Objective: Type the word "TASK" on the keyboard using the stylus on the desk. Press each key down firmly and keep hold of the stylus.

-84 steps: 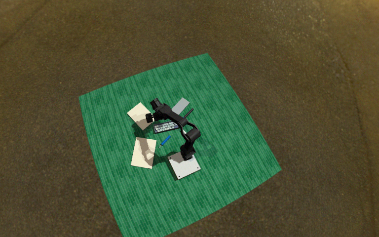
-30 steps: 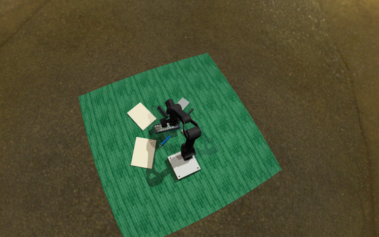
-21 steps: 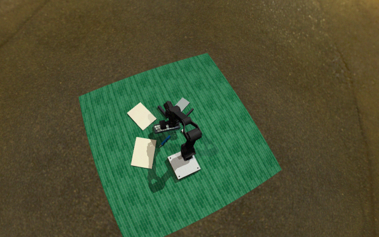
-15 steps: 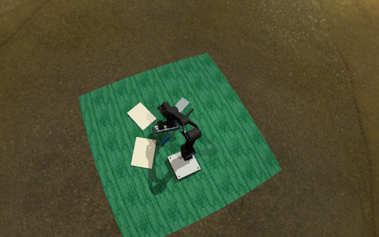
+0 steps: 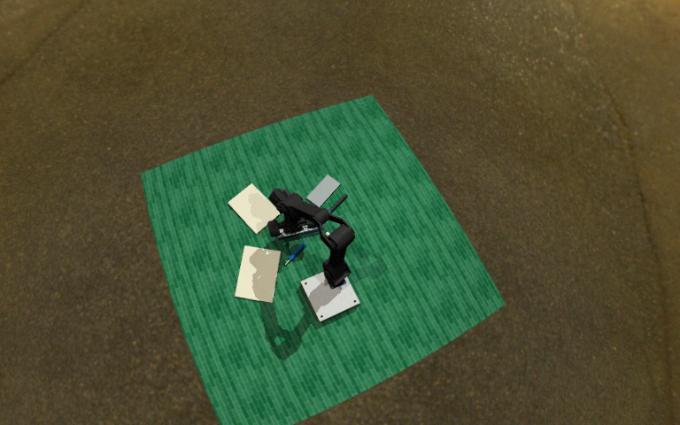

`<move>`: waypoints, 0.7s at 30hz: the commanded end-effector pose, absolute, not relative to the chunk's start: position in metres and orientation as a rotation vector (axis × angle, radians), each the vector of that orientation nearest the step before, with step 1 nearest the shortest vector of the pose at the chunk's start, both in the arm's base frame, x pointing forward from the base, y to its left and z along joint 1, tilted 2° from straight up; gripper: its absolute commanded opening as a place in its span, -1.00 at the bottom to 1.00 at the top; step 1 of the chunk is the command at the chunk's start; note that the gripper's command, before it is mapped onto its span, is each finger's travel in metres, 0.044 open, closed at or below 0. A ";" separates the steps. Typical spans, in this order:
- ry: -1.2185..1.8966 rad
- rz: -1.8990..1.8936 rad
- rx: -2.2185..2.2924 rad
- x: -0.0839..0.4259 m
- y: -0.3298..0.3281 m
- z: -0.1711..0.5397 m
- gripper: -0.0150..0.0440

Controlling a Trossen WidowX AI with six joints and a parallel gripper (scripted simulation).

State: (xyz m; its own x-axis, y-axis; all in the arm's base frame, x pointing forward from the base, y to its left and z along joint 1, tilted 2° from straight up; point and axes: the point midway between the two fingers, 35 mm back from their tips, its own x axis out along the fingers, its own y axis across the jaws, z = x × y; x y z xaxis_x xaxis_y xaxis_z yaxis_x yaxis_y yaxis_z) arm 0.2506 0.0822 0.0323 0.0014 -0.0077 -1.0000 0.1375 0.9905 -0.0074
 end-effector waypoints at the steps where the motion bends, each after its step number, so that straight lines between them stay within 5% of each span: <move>1: 1.567 -0.116 0.105 0.252 0.084 0.052 -0.49; 14: 1.550 -0.109 0.107 0.254 0.084 0.087 -0.49; 18: 1.550 -0.109 0.108 0.254 0.084 0.088 -0.14; 21: 1.550 -0.109 0.108 0.254 0.084 0.088 -0.40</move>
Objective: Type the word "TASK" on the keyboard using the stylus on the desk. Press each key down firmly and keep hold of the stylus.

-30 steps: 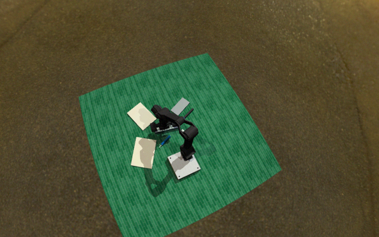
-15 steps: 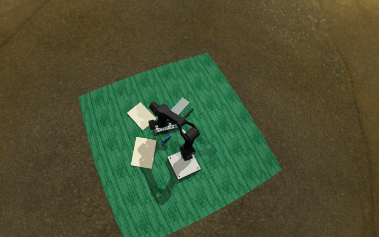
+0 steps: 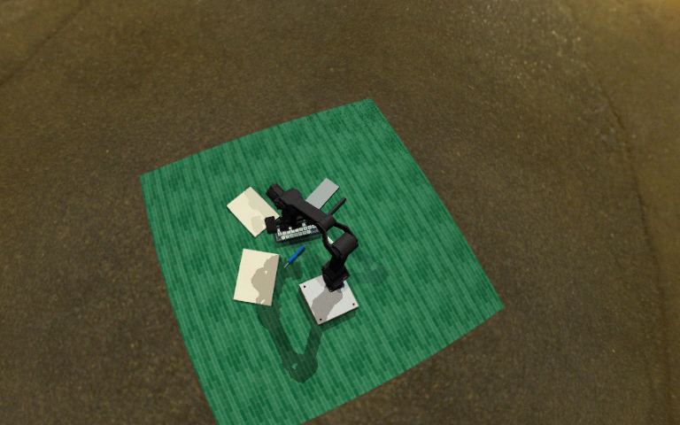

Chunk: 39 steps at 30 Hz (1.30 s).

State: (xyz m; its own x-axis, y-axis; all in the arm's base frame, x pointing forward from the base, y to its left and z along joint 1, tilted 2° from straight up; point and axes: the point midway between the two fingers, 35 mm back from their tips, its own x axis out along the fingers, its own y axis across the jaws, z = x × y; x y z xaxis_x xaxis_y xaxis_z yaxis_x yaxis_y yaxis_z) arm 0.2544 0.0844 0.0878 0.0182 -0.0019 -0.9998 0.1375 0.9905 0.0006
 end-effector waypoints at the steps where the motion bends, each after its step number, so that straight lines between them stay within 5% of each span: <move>1: 1.550 -0.109 0.108 0.254 0.084 0.088 -0.49; 11: 1.550 -0.109 0.108 0.254 0.084 0.088 -0.49; 15: 1.561 -0.056 0.070 0.252 0.084 0.086 -0.14; 17: 1.584 0.093 -0.033 0.246 0.083 0.082 0.02; 25: 1.518 0.778 -0.447 0.220 0.082 0.066 0.02; 39: 0.911 1.648 -0.920 0.182 0.087 0.051 0.02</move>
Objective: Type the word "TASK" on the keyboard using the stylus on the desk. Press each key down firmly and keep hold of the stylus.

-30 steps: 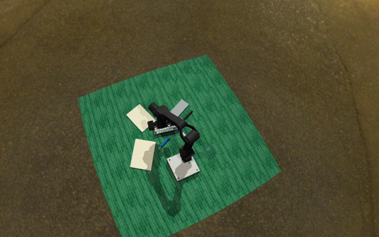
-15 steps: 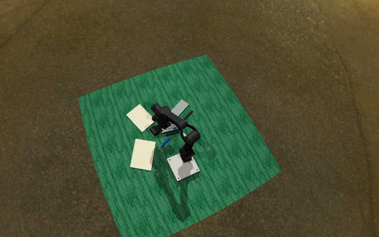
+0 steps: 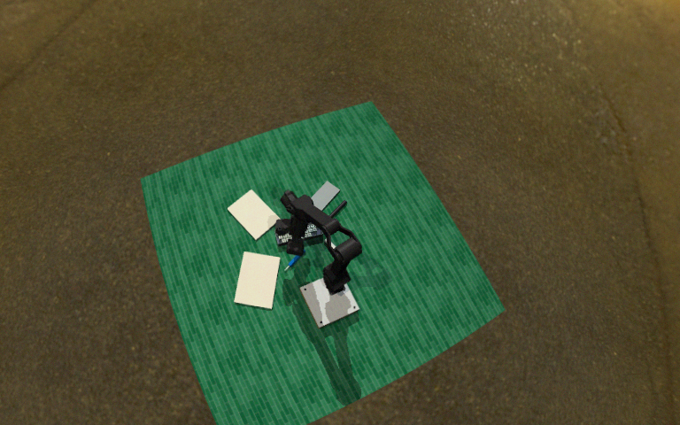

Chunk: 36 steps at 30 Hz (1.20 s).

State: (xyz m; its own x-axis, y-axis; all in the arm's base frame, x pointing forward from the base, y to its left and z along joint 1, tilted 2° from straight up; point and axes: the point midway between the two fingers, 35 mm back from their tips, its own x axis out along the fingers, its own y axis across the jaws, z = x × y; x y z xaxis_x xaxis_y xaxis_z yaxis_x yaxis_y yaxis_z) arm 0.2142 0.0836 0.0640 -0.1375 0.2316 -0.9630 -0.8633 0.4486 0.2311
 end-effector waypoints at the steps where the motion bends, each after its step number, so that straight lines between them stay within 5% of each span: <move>1: 0.865 1.683 -0.944 0.181 0.088 0.051 0.02; 6: 0.667 1.810 -1.050 0.175 0.089 0.050 0.02; 36: 0.667 1.810 -1.050 0.175 0.091 0.040 0.02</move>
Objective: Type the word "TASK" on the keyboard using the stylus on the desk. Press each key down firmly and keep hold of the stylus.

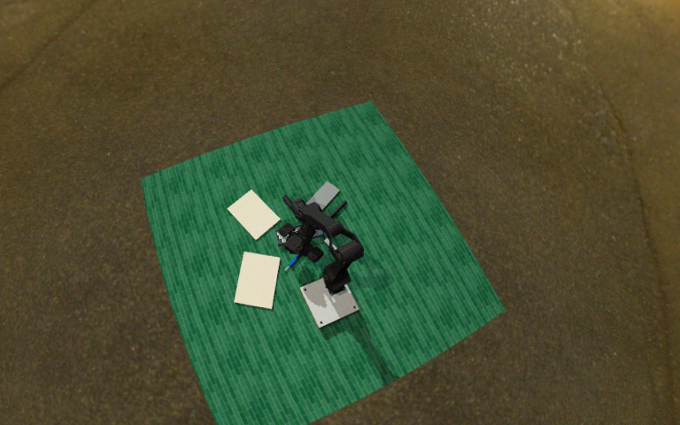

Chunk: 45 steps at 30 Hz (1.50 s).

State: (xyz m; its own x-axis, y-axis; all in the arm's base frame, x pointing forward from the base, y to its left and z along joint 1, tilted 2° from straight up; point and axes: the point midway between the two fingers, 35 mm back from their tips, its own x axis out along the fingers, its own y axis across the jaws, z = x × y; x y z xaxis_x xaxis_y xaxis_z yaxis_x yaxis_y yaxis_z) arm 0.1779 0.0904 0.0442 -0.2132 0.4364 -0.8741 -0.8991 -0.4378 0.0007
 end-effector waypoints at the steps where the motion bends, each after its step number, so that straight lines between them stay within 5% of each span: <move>1: 0.667 1.810 -1.050 0.175 0.091 0.040 0.02; 45: 0.667 1.810 -1.050 0.176 0.091 0.013 0.02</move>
State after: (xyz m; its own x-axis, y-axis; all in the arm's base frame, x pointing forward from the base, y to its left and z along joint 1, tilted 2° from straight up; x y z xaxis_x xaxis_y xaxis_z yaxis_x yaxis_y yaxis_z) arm 0.1778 0.0914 0.0170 -0.2128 0.4370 -0.8739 -0.8980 -0.4400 -0.0013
